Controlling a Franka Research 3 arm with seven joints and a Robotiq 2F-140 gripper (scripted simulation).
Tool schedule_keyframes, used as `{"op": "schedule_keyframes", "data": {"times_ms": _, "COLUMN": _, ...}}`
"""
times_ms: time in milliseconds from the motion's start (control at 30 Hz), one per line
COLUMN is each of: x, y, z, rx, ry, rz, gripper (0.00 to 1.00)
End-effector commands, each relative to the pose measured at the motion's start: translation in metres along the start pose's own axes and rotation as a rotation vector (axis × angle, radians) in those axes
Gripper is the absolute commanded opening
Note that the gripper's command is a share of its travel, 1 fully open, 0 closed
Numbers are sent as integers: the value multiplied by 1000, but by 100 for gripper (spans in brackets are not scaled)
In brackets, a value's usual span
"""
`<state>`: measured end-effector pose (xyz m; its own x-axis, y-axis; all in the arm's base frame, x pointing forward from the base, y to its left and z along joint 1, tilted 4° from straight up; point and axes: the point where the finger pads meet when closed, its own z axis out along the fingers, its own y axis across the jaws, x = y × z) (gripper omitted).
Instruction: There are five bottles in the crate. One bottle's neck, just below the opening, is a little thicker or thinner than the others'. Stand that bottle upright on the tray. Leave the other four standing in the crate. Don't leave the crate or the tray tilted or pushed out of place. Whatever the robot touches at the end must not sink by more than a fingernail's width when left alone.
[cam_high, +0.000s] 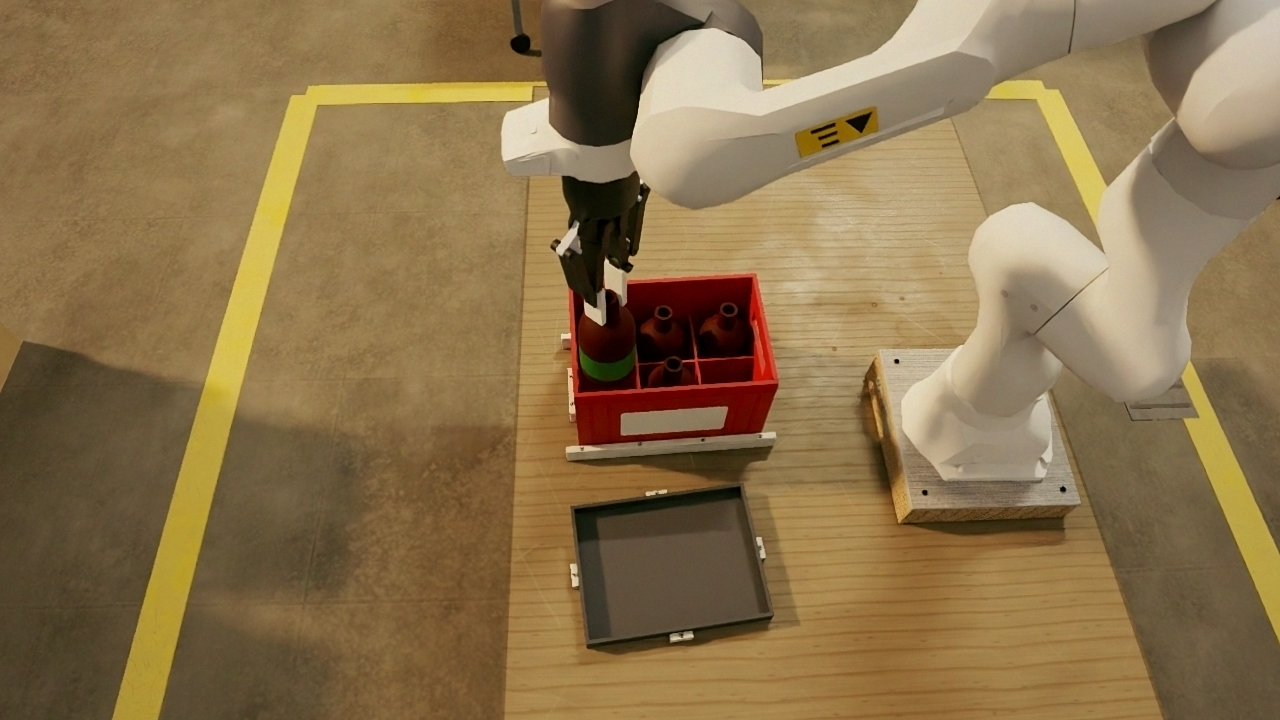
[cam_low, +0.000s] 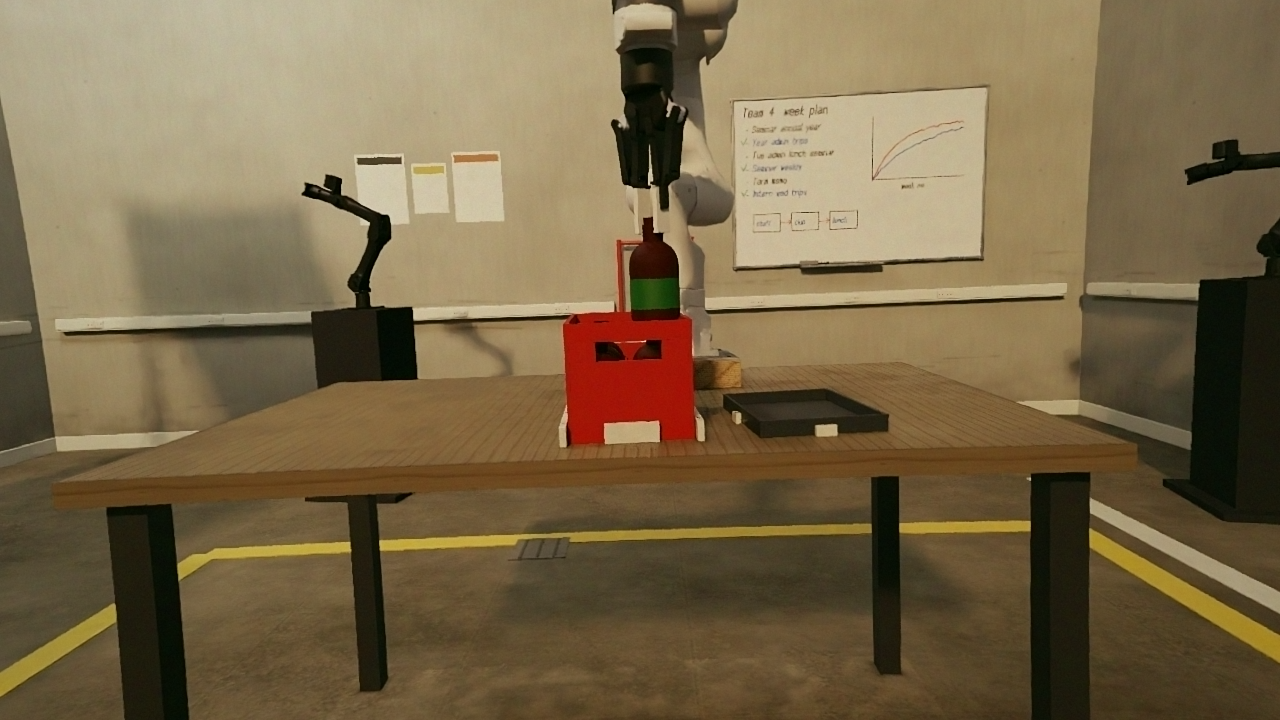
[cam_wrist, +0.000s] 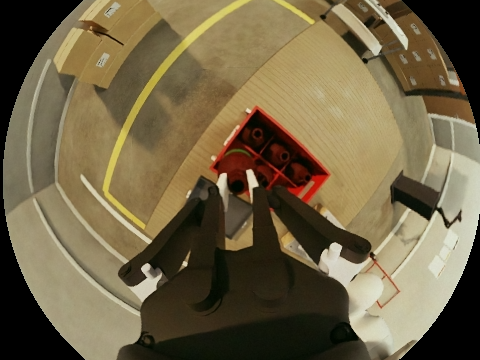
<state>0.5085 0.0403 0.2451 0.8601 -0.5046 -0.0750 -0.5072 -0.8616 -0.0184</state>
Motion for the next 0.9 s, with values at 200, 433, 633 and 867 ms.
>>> {"op": "schedule_keyframes", "data": {"times_ms": 200, "x": 0, "y": -2, "z": -9, "rx": 4, "ry": 4, "rz": 0, "gripper": 10}}
{"op": "schedule_keyframes", "data": {"times_ms": 433, "x": 0, "y": -2, "z": -17, "rx": 4, "ry": 4, "rz": 0, "gripper": 10}}
{"op": "schedule_keyframes", "data": {"times_ms": 633, "x": 0, "y": -2, "z": -20, "rx": 4, "ry": 4, "rz": 0, "gripper": 10}}
{"op": "schedule_keyframes", "data": {"times_ms": 867, "x": 0, "y": -2, "z": -22, "rx": 4, "ry": 4, "rz": 0, "gripper": 10}}
